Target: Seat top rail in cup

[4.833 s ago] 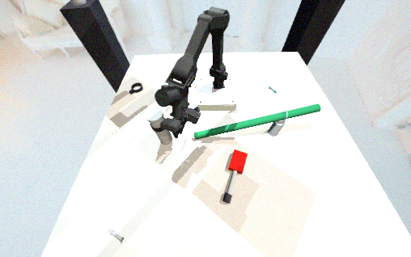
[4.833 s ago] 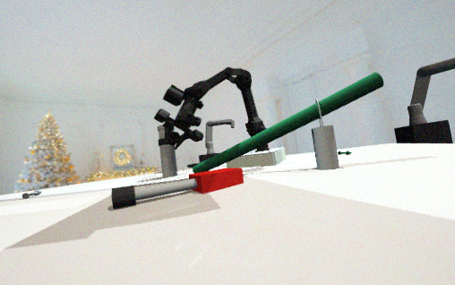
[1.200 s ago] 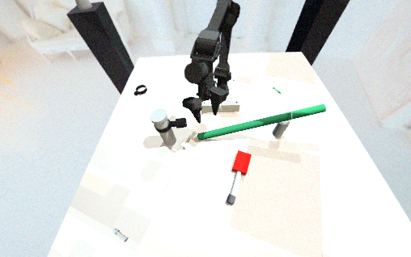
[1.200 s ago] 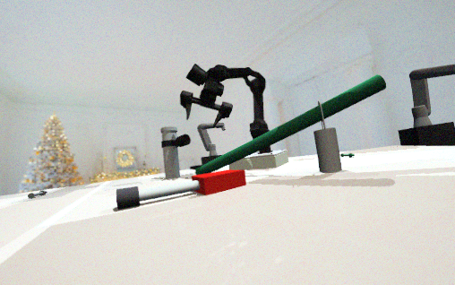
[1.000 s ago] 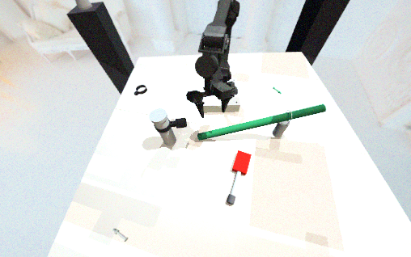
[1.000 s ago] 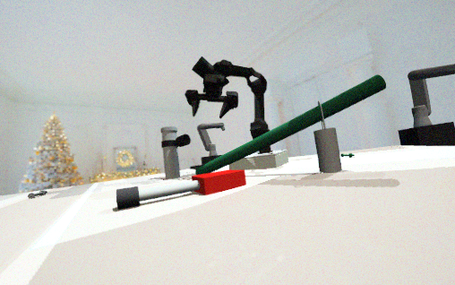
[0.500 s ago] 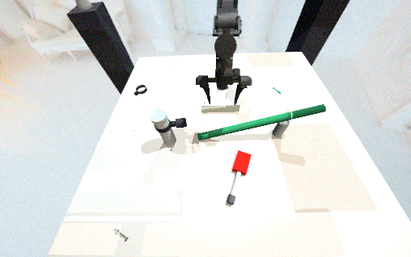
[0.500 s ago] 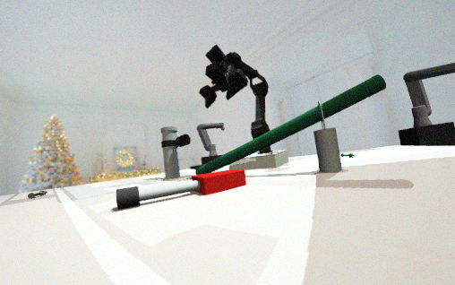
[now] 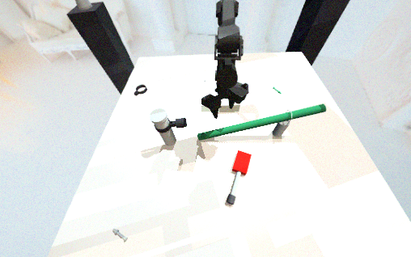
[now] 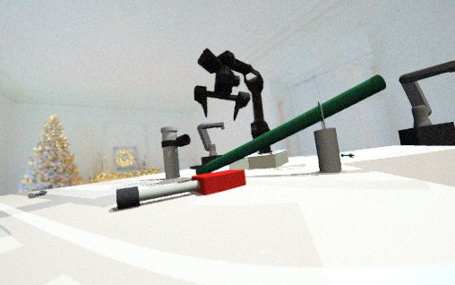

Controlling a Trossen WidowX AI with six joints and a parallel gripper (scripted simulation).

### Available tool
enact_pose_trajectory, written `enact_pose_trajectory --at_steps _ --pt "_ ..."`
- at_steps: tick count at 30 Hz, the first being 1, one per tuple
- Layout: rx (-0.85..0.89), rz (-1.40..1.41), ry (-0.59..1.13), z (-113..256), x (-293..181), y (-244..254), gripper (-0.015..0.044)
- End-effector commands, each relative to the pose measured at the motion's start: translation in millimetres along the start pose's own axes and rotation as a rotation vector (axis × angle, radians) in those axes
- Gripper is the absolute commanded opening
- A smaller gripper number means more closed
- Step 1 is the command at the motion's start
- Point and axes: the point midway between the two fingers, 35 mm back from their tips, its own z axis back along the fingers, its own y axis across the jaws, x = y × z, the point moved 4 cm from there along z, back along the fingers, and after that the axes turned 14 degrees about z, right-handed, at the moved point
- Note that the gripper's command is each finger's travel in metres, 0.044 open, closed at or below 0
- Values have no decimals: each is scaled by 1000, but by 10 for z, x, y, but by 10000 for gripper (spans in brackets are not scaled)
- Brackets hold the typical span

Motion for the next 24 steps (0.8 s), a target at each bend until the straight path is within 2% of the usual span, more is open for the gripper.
enact_pose_trajectory --at_steps 1,3,5,16,24 --pt "172 578 37 -308 41 12 440" --pt "235 764 28 -409 50 30 440" --pt "258 832 21 -445 52 38 440" --pt "258 832 21 -445 52 38 440" --pt "258 832 21 -785 10 115 440"
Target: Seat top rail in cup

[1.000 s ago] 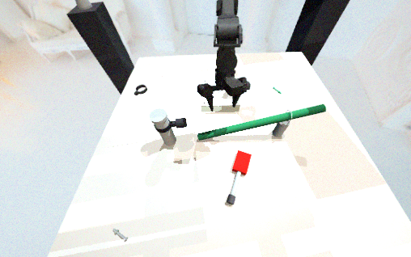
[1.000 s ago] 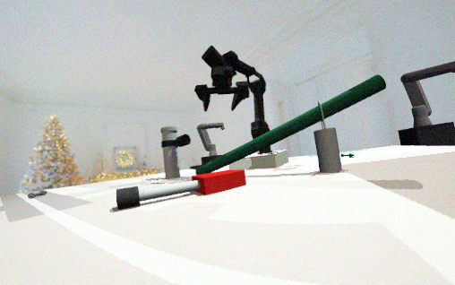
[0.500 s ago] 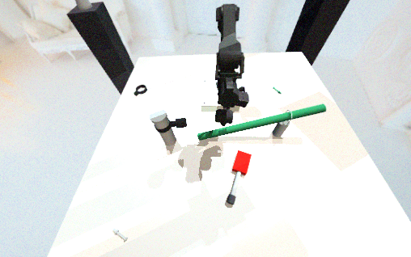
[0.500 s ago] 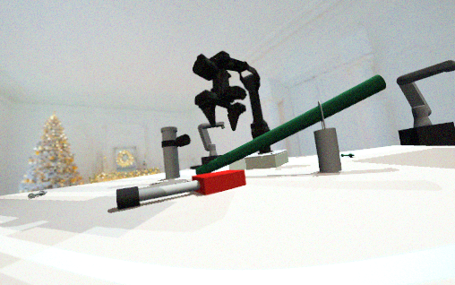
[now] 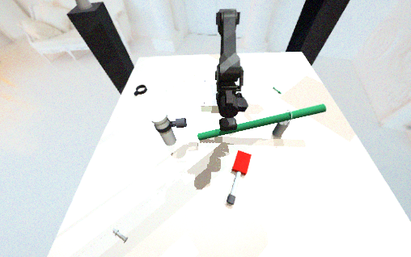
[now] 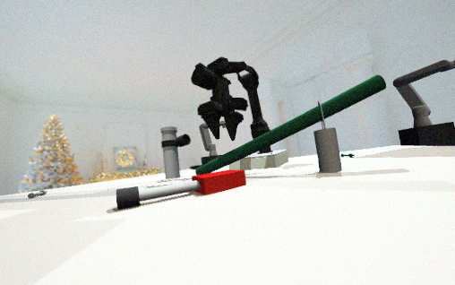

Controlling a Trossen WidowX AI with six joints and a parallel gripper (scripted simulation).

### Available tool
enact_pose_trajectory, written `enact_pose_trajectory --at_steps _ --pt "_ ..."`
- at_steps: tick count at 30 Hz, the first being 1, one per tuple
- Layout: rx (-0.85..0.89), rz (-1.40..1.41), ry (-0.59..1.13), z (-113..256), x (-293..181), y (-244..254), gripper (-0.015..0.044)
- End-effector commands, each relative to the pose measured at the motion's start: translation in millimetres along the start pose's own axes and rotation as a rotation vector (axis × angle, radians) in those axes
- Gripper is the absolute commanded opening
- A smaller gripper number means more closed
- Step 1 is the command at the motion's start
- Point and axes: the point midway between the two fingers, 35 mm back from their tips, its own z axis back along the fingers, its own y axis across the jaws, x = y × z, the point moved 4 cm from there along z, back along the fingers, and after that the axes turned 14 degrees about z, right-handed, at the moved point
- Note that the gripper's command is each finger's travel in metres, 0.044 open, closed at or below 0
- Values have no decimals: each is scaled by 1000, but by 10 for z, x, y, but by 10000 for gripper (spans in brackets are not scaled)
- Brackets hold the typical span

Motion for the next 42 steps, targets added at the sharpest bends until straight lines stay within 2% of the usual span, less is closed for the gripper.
enact_pose_trajectory --at_steps 1,42 --pt "10 5 2 -105 -2 12 440" --pt "10 5 2 -767 -5 14 440"
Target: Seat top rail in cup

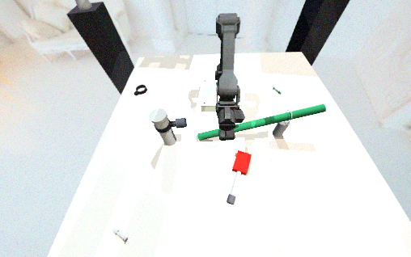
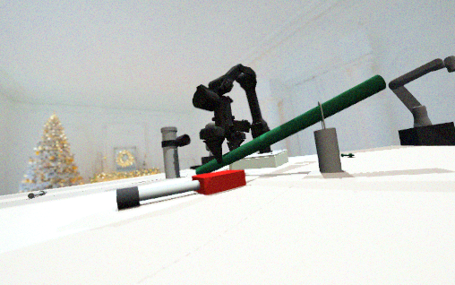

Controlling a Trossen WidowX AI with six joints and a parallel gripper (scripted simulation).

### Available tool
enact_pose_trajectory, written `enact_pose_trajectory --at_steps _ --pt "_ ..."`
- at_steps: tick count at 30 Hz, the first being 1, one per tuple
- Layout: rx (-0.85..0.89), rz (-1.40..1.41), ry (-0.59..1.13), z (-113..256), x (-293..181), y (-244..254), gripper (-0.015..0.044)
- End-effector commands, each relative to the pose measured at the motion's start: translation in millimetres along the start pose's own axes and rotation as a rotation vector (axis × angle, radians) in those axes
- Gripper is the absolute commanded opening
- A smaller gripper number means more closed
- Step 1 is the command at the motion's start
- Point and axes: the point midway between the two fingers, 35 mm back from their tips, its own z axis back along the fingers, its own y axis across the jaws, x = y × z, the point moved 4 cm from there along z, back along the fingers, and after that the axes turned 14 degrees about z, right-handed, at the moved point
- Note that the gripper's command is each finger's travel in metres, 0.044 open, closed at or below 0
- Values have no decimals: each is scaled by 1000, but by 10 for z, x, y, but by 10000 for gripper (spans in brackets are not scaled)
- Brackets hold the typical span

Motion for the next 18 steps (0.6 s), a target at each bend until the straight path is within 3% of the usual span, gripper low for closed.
enact_pose_trajectory --at_steps 1,7,14,18 --pt "7 3 3 -73 0 15 440" --pt "7 3 3 -144 2 23 440" --pt "7 3 3 -143 1 21 256" --pt "7 3 3 -143 1 21 230"
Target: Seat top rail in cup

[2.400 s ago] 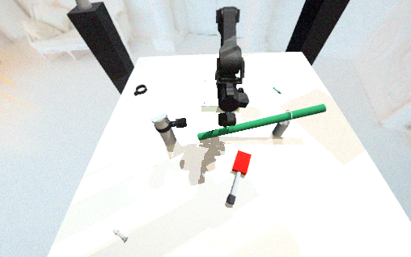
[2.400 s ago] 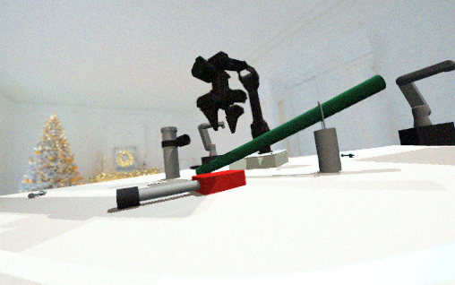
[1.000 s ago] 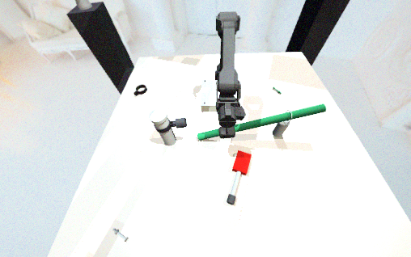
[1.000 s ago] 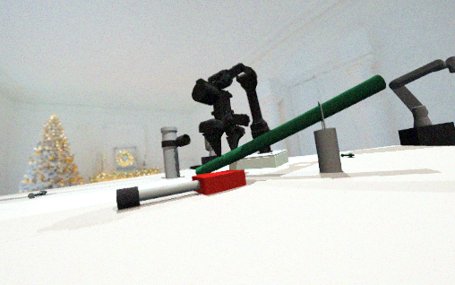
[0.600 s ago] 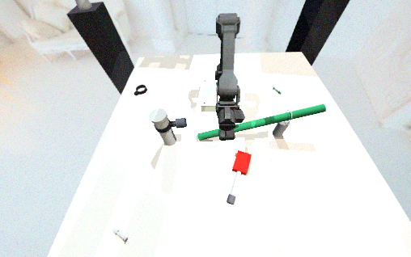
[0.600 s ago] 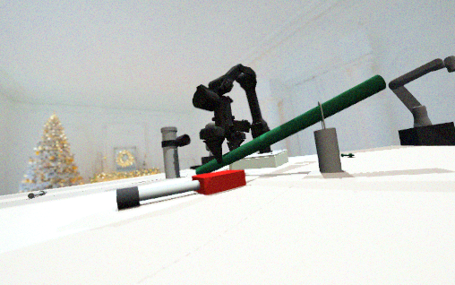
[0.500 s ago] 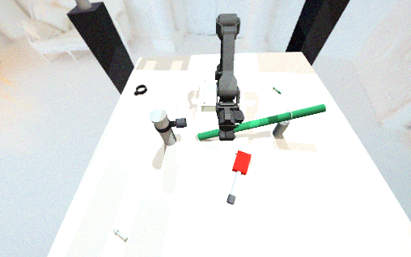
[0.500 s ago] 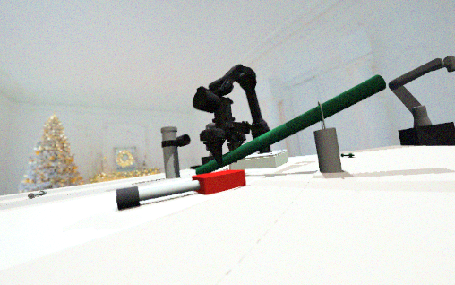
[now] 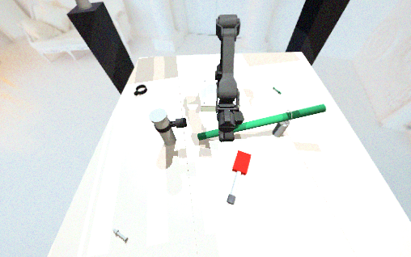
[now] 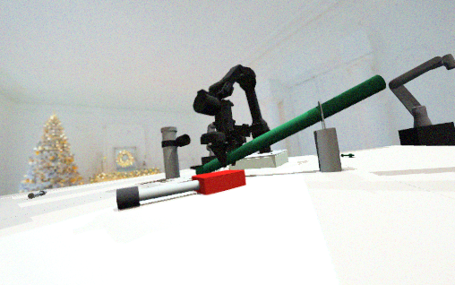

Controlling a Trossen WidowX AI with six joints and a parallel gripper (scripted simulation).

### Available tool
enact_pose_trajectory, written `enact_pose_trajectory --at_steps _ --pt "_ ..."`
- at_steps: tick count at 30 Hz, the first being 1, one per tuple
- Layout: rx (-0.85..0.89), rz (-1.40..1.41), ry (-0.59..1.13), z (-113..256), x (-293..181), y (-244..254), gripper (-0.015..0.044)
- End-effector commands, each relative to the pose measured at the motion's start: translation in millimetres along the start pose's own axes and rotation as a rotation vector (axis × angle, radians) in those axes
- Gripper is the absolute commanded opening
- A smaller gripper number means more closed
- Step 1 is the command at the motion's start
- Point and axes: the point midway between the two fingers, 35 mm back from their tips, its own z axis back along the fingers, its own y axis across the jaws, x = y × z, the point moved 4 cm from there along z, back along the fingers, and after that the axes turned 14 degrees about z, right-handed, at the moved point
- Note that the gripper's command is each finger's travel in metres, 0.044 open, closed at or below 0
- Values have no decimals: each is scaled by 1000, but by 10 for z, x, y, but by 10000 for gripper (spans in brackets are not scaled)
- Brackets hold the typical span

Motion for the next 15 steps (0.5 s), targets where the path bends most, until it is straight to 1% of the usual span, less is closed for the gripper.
enact_pose_trajectory --at_steps 1,14,15 --pt "3 3 4 -5 -4 4 223" --pt "3 3 4 -5 -4 4 136" --pt "3 3 4 0 -4 3 110"
